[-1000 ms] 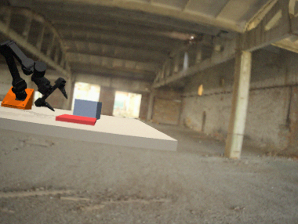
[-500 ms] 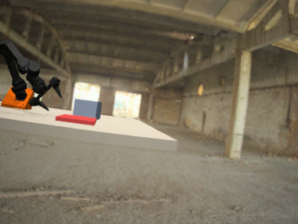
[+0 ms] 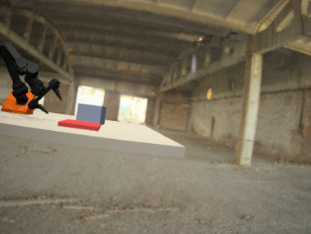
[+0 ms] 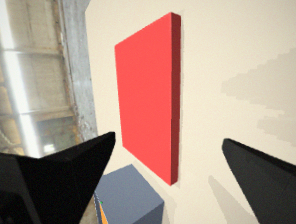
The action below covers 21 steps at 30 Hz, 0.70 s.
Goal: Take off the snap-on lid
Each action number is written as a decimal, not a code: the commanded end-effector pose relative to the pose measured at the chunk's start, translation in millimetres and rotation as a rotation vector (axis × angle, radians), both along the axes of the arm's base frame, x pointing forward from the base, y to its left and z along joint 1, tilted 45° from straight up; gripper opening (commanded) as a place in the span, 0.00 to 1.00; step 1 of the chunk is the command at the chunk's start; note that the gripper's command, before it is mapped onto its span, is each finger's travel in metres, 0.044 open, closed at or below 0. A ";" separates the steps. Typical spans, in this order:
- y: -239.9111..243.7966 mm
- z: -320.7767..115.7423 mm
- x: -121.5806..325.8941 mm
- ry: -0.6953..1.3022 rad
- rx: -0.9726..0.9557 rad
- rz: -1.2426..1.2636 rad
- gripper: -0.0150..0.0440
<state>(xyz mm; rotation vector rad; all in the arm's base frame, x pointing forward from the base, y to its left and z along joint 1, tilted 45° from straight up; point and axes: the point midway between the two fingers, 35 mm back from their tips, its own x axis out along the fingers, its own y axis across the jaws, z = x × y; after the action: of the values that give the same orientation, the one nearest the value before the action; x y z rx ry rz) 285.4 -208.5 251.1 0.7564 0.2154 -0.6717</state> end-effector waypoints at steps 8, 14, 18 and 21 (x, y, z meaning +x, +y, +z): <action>14.1 15.8 -8.4 -0.005 -0.002 -0.006 1.00; 22.2 23.3 -12.7 -0.005 -0.001 -0.006 1.00; 27.7 28.4 -15.6 -0.005 0.000 -0.006 1.00; 31.8 32.1 -17.7 -0.005 0.000 -0.006 1.00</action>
<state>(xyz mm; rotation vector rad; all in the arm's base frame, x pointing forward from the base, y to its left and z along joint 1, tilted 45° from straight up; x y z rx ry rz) 271.0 -180.5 278.5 0.7571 0.2135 -0.6713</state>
